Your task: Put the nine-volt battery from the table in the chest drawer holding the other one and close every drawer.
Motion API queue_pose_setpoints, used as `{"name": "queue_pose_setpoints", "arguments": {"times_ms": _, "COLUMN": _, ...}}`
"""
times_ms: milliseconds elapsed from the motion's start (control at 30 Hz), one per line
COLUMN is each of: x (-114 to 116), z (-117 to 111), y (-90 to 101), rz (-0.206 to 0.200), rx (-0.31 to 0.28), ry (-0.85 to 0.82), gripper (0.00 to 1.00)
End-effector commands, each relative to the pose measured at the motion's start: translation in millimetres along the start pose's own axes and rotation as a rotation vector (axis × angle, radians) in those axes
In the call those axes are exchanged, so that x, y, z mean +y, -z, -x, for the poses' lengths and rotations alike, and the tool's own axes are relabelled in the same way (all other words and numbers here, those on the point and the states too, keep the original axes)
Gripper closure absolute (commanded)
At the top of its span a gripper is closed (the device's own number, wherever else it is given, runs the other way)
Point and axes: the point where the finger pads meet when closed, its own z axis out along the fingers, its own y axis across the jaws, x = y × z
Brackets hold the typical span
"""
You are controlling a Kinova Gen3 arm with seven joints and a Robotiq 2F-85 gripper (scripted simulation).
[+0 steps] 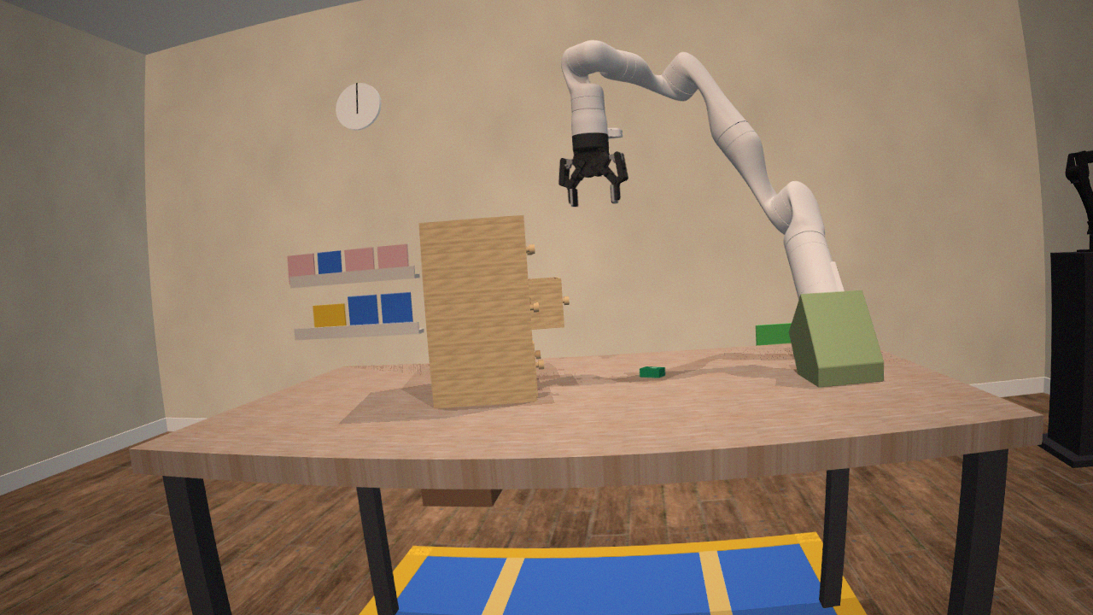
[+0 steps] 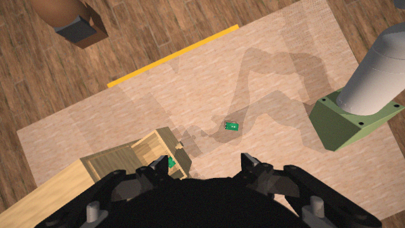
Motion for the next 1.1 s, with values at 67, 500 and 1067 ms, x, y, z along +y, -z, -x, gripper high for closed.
{"name": "queue_pose_setpoints", "arguments": {"times_ms": 67, "x": 6.0, "z": -4.5, "y": 5.1, "rz": 0.003, "rx": 0.006, "ry": -0.099, "gripper": 0.00}}
{"name": "queue_pose_setpoints", "arguments": {"times_ms": 500, "x": 11.7, "z": -8.3, "y": 12.0, "rz": 0.005, "rx": 0.006, "ry": -0.287, "gripper": 0.00}}
{"name": "queue_pose_setpoints", "arguments": {"times_ms": 1067, "x": 18.7, "z": -12.8, "y": 20.5, "rz": 0.008, "rx": 0.006, "ry": -0.516, "gripper": 0.00}}
